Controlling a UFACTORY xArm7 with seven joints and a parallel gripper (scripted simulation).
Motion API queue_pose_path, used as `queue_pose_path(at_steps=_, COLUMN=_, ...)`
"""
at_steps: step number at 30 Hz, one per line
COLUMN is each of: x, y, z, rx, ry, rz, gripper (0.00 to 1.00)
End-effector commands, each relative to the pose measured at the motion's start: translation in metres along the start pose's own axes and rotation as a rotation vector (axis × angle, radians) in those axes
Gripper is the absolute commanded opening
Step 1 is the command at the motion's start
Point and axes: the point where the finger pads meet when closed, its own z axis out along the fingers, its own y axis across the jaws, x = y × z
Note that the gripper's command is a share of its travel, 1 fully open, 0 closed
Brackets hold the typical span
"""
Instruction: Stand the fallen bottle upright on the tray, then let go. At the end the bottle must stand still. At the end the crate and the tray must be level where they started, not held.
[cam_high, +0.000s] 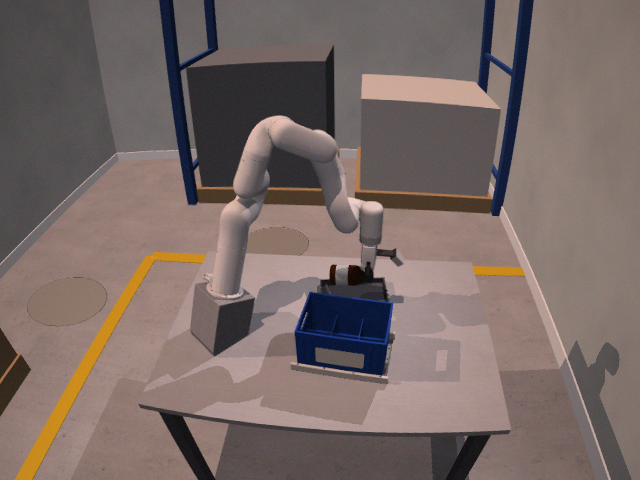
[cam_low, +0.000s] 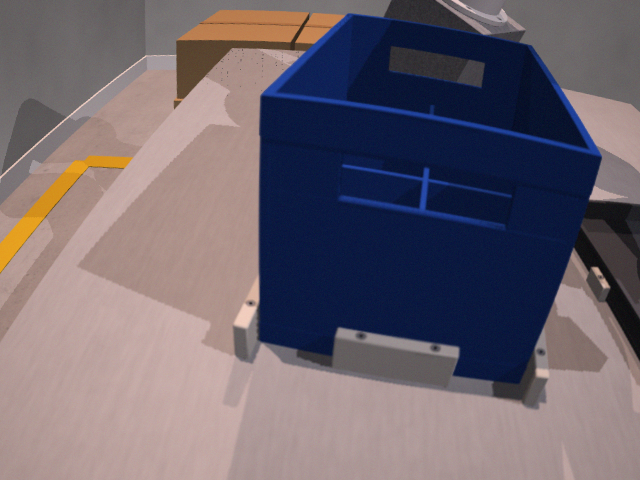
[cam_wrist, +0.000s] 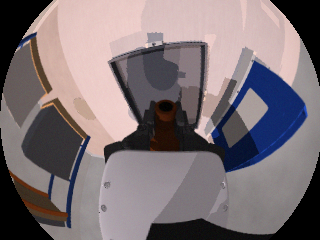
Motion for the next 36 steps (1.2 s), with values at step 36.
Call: queue_pose_path(at_steps=36, x=0.001, y=0.0, z=-0.059, rx=0.001, ry=0.004, rz=0.0, gripper=0.0)
